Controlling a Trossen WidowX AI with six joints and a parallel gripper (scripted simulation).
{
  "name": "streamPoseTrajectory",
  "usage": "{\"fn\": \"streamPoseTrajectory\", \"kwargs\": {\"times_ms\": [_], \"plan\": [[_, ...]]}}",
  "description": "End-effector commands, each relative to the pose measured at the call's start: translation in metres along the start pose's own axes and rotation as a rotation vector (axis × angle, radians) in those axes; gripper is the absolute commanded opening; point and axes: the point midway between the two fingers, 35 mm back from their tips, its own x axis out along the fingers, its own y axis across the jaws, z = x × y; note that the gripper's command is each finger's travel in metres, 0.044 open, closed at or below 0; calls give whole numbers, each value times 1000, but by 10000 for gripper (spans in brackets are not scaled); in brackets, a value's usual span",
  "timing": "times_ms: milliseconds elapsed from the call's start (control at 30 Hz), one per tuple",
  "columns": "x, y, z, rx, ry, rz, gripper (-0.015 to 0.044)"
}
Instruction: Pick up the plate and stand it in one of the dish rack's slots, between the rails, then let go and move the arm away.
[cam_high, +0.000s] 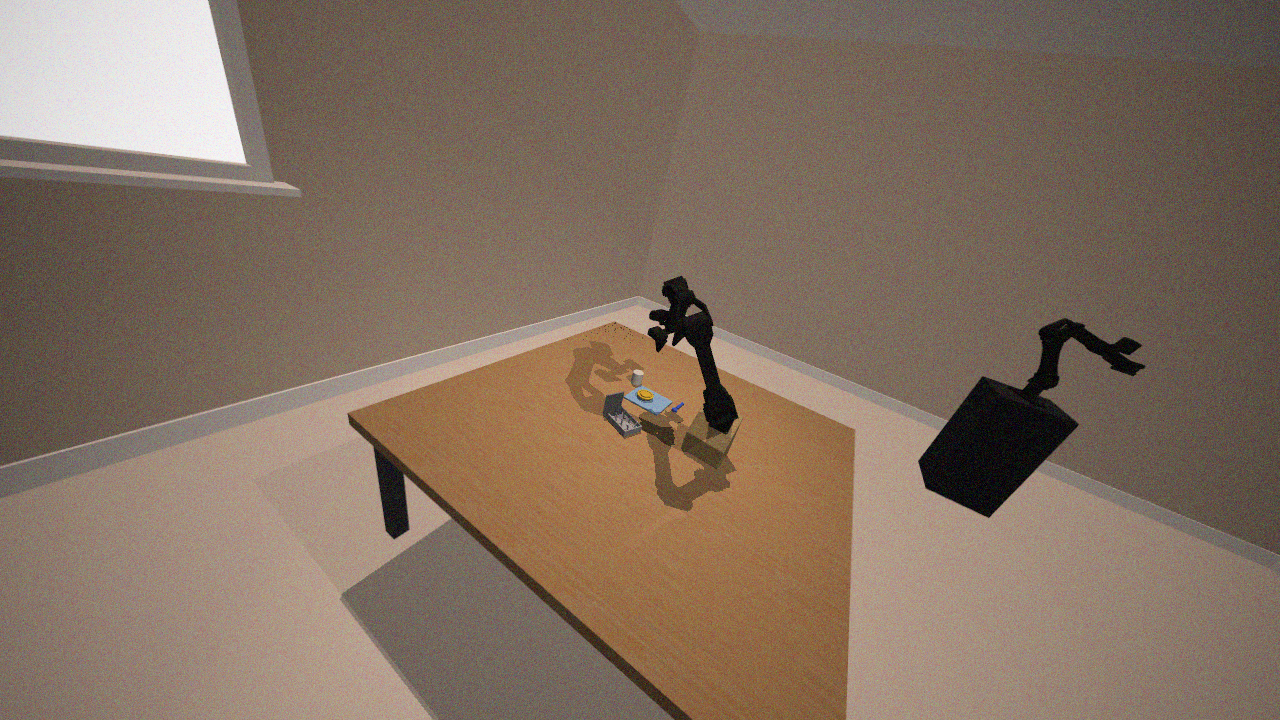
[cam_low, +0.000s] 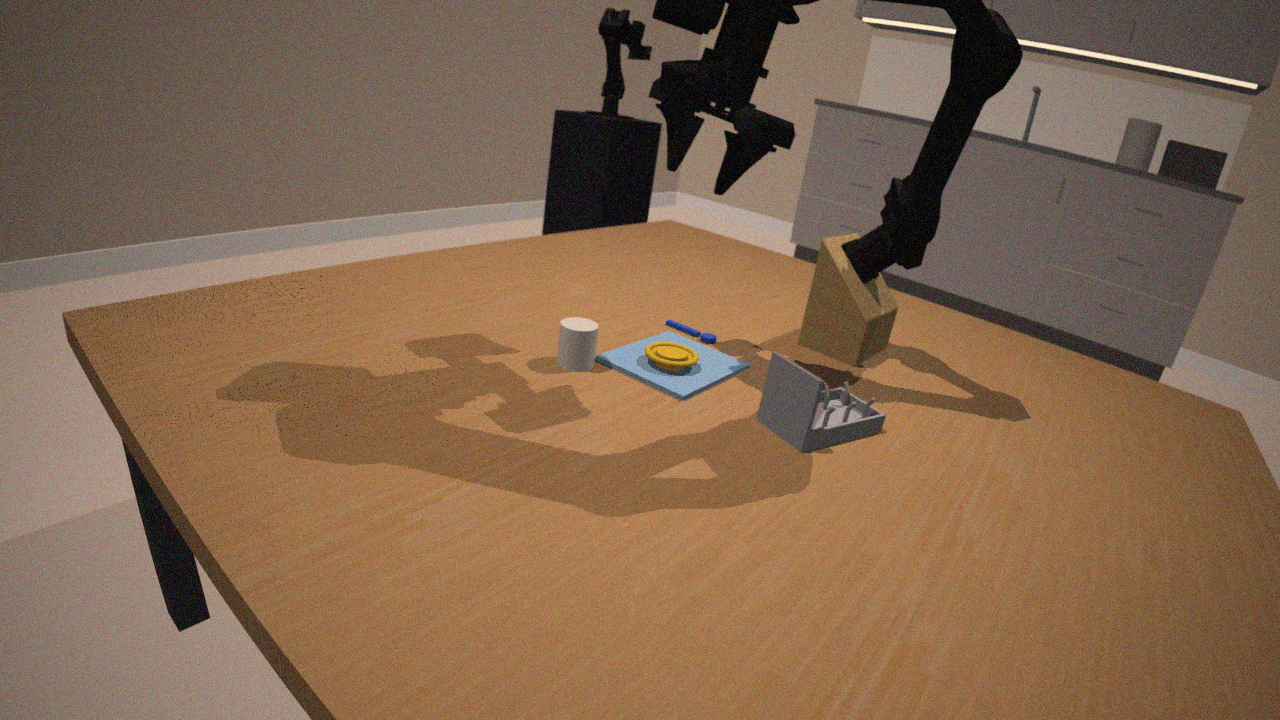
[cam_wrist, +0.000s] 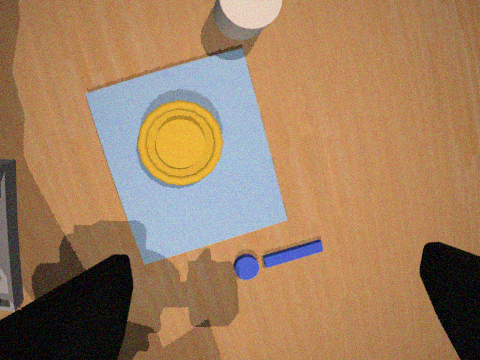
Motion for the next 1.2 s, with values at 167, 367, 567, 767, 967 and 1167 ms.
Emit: {"fn": "streamPoseTrajectory", "kwargs": {"times_ms": [167, 367, 567, 767, 967, 1167], "plan": [[39, 30, 7, -239, 106, 136, 400], [39, 30, 7, -243, 108, 139, 400], [122, 36, 8, -243, 106, 138, 400], [151, 45, 0, -244, 107, 143, 400], [154, 46, -1, -243, 107, 143, 400], [163, 47, -2, -243, 106, 142, 400]]}}
